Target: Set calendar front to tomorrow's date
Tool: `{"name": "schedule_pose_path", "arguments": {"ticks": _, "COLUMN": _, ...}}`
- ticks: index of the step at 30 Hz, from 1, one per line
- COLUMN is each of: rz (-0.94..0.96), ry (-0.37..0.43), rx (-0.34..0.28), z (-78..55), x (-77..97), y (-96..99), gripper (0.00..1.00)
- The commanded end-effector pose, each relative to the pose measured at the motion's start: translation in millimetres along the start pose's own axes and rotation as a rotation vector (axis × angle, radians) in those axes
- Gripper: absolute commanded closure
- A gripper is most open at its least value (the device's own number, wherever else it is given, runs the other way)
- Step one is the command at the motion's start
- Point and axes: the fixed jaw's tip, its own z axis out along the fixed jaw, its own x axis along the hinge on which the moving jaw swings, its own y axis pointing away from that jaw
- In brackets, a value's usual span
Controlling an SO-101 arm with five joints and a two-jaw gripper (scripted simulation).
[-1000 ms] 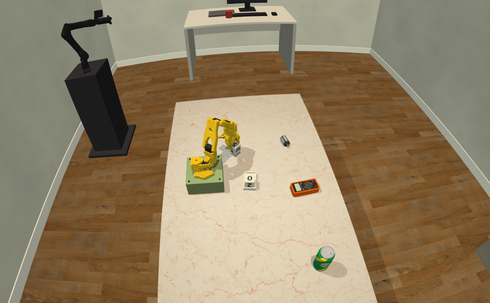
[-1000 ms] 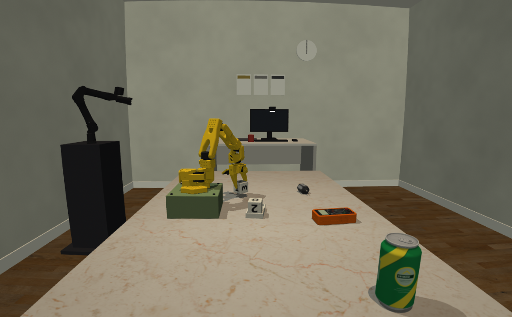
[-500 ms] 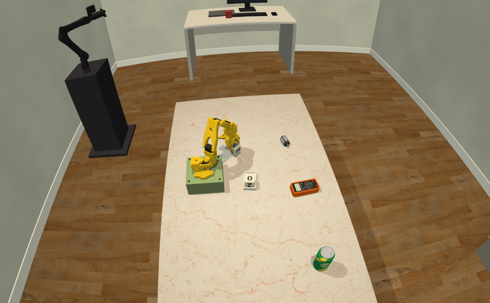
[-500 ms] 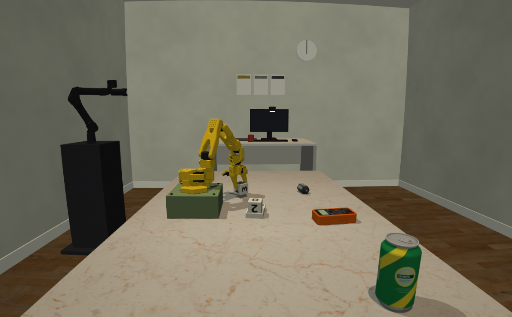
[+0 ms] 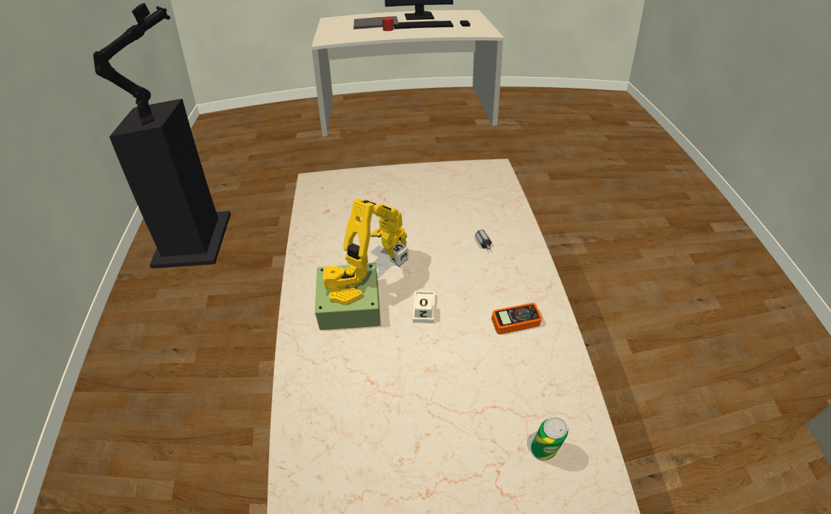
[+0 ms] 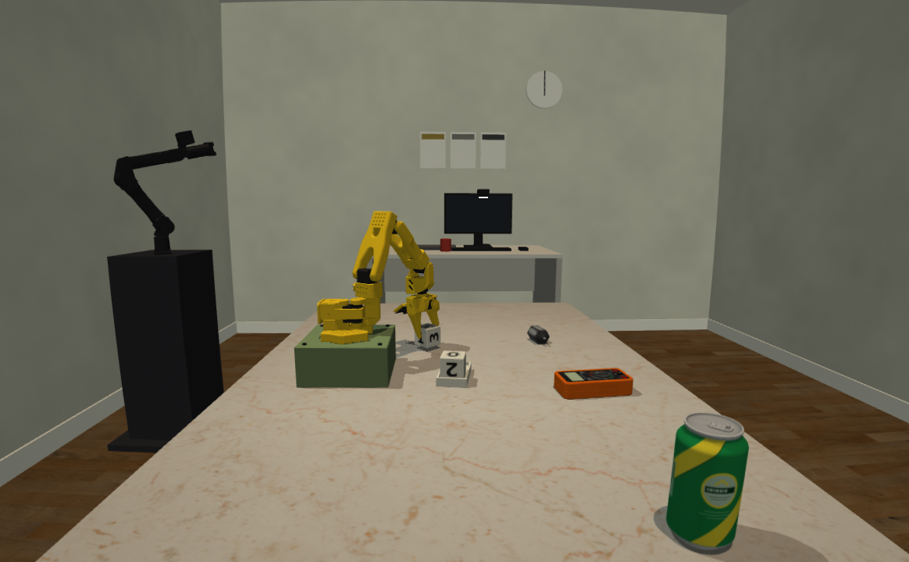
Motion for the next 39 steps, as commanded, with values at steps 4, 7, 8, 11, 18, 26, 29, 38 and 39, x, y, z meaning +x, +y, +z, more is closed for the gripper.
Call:
{"name": "schedule_pose_path", "arguments": {"ticks": 4, "rz": -0.01, "ry": 0.0, "rx": -0.011, "z": 5.0, "x": -1.3, "y": 3.4, "gripper": 1.0}}
{"name": "schedule_pose_path", "arguments": {"ticks": 7, "rz": -0.01, "ry": 0.0, "rx": -0.011, "z": 5.0, "x": -1.3, "y": 3.4, "gripper": 1.0}}
{"name": "schedule_pose_path", "arguments": {"ticks": 8, "rz": -0.01, "ry": 0.0, "rx": -0.011, "z": 5.1, "x": -1.3, "y": 3.4, "gripper": 1.0}}
{"name": "schedule_pose_path", "arguments": {"ticks": 11, "rz": -0.01, "ry": 0.0, "rx": -0.011, "z": 5.4, "x": -1.3, "y": 3.4, "gripper": 1.0}}
{"name": "schedule_pose_path", "arguments": {"ticks": 18, "rz": -0.01, "ry": 0.0, "rx": -0.011, "z": 7.8, "x": -1.3, "y": 3.4, "gripper": 1.0}}
{"name": "schedule_pose_path", "arguments": {"ticks": 26, "rz": -0.01, "ry": 0.0, "rx": -0.011, "z": 8.1, "x": -1.3, "y": 3.4, "gripper": 0.99}}
{"name": "schedule_pose_path", "arguments": {"ticks": 29, "rz": -0.01, "ry": 0.0, "rx": -0.011, "z": 8.1, "x": -1.3, "y": 3.4, "gripper": 0.94}}
{"name": "schedule_pose_path", "arguments": {"ticks": 38, "rz": -0.01, "ry": 0.0, "rx": -0.011, "z": 8.1, "x": -1.3, "y": 3.4, "gripper": 0.73}}
{"name": "schedule_pose_path", "arguments": {"ticks": 39, "rz": -0.01, "ry": 0.0, "rx": -0.011, "z": 8.1, "x": -1.3, "y": 3.4, "gripper": 0.73}}
